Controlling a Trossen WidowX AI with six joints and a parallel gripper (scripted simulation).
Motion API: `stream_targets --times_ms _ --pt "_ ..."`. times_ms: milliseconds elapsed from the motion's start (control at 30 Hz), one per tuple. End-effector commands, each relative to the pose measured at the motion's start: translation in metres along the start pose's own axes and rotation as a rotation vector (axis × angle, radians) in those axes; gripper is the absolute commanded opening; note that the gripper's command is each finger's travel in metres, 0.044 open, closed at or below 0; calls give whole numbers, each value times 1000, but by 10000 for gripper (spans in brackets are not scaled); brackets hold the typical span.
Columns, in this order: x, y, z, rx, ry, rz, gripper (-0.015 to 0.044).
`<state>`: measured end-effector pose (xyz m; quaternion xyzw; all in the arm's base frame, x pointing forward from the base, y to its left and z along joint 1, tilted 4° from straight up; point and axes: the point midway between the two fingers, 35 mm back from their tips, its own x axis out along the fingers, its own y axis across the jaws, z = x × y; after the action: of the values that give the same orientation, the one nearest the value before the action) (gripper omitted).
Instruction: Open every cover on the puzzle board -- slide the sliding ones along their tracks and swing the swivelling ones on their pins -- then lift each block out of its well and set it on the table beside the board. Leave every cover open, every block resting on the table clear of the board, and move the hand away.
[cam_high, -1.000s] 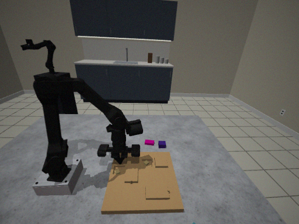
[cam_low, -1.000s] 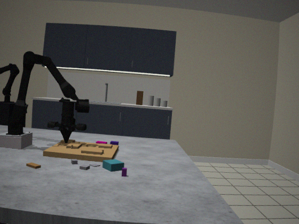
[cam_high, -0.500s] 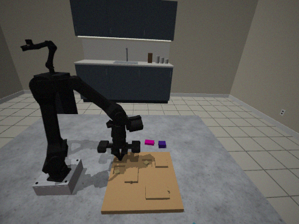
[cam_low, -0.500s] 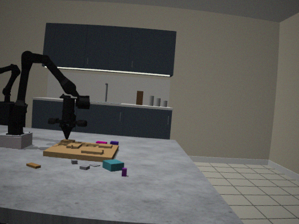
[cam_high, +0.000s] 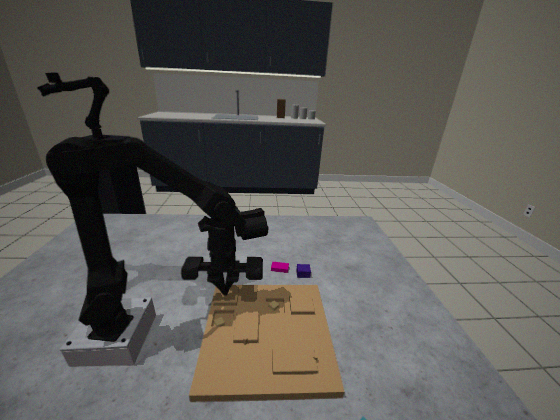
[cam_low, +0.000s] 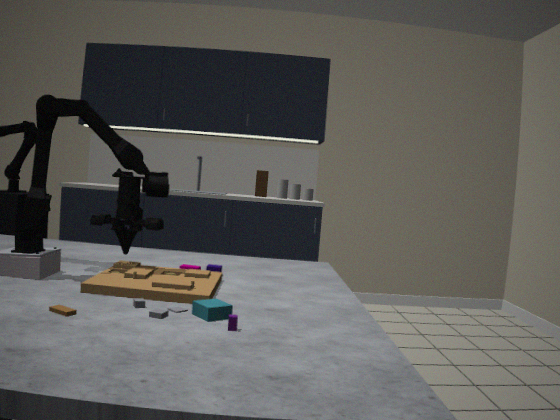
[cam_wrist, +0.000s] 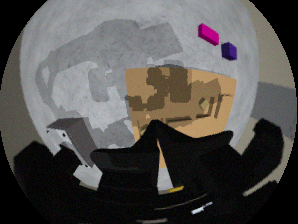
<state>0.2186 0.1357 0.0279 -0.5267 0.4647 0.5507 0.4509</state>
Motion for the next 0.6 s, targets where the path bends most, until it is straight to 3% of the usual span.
stream_targets --times_ms 0,200,567 --pt "-5 1 1 4 -5 3 0" --pt "-7 -3 0 0 0 0 0" --pt "-19 -63 -20 3 -1 -3 0"
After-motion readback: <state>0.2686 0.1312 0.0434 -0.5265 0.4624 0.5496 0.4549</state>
